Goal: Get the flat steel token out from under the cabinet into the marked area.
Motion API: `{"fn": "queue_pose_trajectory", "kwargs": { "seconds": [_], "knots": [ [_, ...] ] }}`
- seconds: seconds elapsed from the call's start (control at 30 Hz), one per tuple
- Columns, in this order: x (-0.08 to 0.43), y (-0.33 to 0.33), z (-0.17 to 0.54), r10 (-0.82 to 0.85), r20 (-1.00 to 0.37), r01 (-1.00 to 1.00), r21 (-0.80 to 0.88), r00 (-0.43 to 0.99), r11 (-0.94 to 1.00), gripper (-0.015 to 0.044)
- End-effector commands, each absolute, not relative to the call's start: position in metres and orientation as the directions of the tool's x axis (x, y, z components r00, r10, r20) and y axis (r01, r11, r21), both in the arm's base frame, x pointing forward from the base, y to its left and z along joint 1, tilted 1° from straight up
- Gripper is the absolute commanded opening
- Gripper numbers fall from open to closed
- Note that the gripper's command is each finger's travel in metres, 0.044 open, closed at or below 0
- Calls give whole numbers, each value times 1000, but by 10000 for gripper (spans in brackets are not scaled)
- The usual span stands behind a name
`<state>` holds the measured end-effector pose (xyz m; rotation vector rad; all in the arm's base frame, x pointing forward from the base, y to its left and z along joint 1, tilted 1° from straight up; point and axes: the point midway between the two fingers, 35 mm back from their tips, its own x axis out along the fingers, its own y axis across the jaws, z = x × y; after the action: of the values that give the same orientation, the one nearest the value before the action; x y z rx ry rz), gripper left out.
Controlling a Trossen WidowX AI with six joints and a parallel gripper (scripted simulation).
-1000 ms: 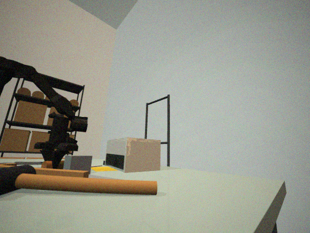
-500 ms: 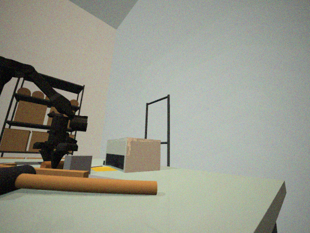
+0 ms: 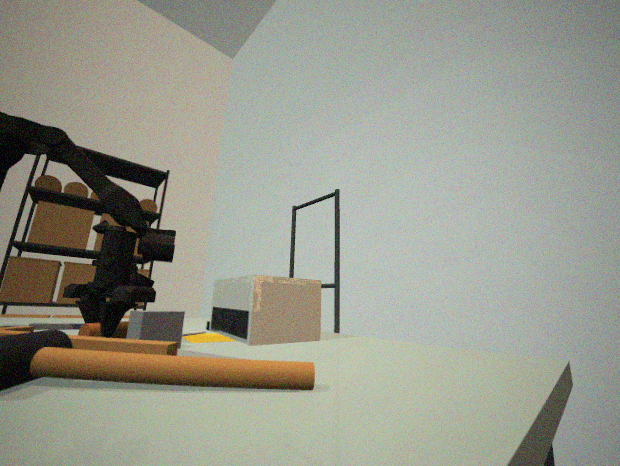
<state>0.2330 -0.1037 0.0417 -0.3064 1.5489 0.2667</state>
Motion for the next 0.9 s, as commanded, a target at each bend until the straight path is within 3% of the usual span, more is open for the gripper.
{"fn": "queue_pose_trajectory", "kwargs": {
  "seconds": [0.0, 0.87],
  "knots": [
    [232, -108, 43, -25, -1000, -361, -28, 12, 932, 0],
    [222, -131, 43, -27, -1000, -361, -29, 11, 932, 0]
  ]
}}
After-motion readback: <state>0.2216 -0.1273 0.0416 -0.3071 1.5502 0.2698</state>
